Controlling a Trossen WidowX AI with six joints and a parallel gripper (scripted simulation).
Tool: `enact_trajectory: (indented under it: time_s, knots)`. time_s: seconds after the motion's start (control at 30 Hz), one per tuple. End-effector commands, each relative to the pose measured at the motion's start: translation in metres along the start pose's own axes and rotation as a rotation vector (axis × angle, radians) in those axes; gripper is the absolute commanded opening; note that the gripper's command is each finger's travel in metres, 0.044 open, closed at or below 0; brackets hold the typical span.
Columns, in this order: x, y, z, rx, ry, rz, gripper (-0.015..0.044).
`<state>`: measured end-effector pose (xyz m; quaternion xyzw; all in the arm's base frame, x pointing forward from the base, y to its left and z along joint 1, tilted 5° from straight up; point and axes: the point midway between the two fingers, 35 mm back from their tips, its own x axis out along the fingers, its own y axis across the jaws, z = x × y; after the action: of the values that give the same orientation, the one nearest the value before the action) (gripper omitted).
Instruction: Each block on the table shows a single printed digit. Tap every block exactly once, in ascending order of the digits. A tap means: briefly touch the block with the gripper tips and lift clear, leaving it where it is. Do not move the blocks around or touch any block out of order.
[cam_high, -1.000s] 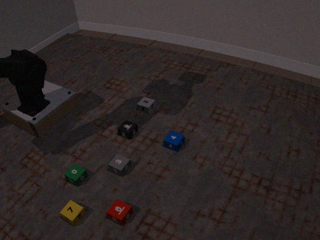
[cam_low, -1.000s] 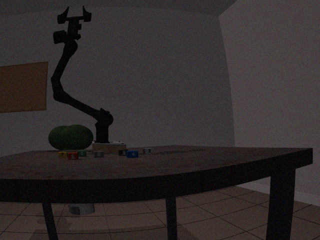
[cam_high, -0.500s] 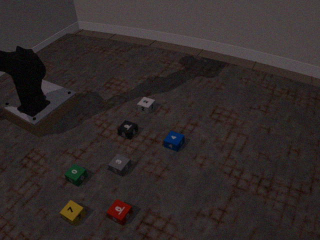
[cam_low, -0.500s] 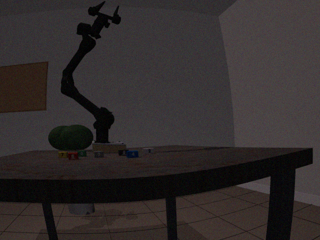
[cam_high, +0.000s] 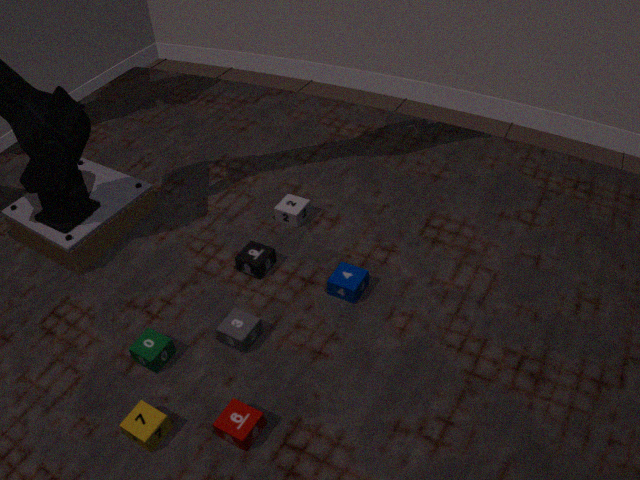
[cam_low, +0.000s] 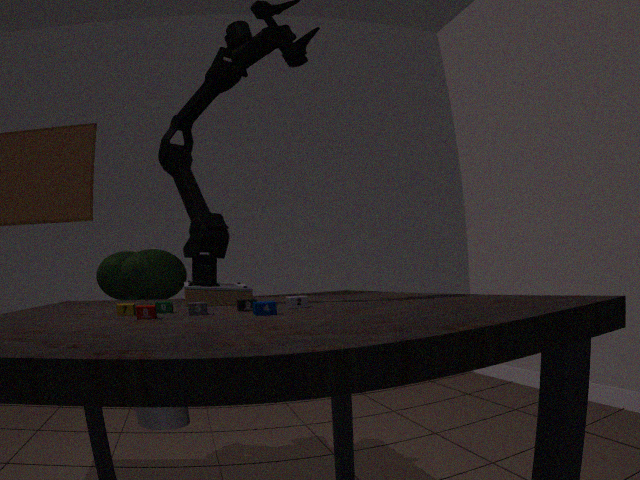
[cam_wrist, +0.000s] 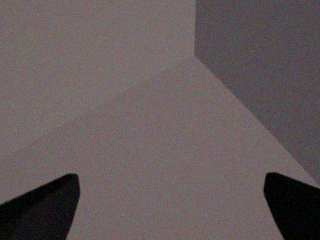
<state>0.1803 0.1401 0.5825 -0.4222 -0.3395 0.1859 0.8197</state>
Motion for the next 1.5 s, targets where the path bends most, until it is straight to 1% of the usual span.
enact_trajectory:
  time_s: [0.0, 0.07, 0.17, 0.33, 0.5, 0.7, 0.83, 0.93, 0.97, 1.03, 1.1, 1.47]
  knots:
    - [0.021, 0.038, -0.065, 0.036, 0.216, 0.121, 0.04]
    - [0.025, 0.054, -0.101, 0.062, 0.332, 0.173, 0.04]
    - [0.023, 0.075, -0.156, 0.113, 0.51, 0.24, 0.04]
    - [-0.004, 0.104, -0.245, 0.228, 0.814, 0.327, 0.04]
    - [-0.057, 0.128, -0.323, 0.384, 1.126, 0.383, 0.04]
    - [-0.146, 0.152, -0.392, 0.634, 1.503, 0.407, 0.04]
    - [-0.217, 0.168, -0.417, 0.849, 1.755, 0.396, 0.04]
    - [-0.272, 0.181, -0.423, 1.044, 1.941, 0.373, 0.04]
    - [-0.287, 0.184, -0.423, 1.102, 1.989, 0.365, 0.04]
    - [-0.305, 0.189, -0.422, 1.177, 2.048, 0.353, 0.04]
    - [-0.31, 0.19, -0.421, 1.198, 2.063, 0.35, 0.04]
    - [-0.31, 0.19, -0.421, 1.198, 2.063, 0.35, 0.04]
